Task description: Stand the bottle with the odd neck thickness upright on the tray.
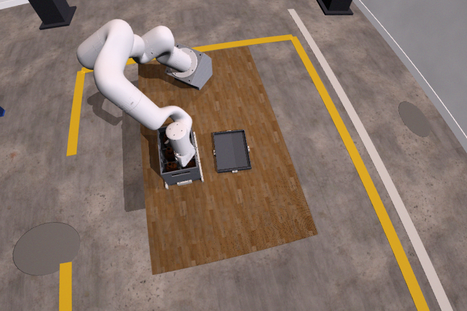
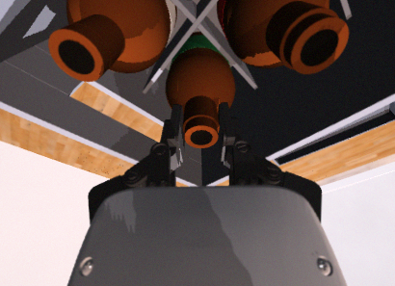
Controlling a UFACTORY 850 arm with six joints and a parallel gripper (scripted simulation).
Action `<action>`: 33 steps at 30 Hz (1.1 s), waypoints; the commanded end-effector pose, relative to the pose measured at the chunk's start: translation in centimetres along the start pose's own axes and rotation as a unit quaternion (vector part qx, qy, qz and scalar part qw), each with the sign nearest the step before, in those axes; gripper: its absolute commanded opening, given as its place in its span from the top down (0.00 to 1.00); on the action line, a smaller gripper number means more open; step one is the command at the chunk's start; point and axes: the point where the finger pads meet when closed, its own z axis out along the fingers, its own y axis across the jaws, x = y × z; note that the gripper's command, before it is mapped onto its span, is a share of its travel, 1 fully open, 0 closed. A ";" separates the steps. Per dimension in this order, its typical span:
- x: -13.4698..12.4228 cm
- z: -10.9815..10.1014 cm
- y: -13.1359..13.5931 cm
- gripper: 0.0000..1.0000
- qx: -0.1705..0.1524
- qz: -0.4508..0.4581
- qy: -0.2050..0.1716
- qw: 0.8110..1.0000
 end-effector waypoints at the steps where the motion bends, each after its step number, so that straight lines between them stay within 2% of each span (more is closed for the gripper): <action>1: 0.0 -0.1 -0.1 1.00 0.000 0.000 -0.001 1.000; 3: 0.0 -0.1 -0.1 1.00 0.000 0.000 -0.001 1.000; 4: 0.0 -0.1 -0.1 0.35 0.000 0.000 -0.001 1.000; 33: 0.0 -0.1 -0.1 0.35 0.000 0.000 -0.001 1.000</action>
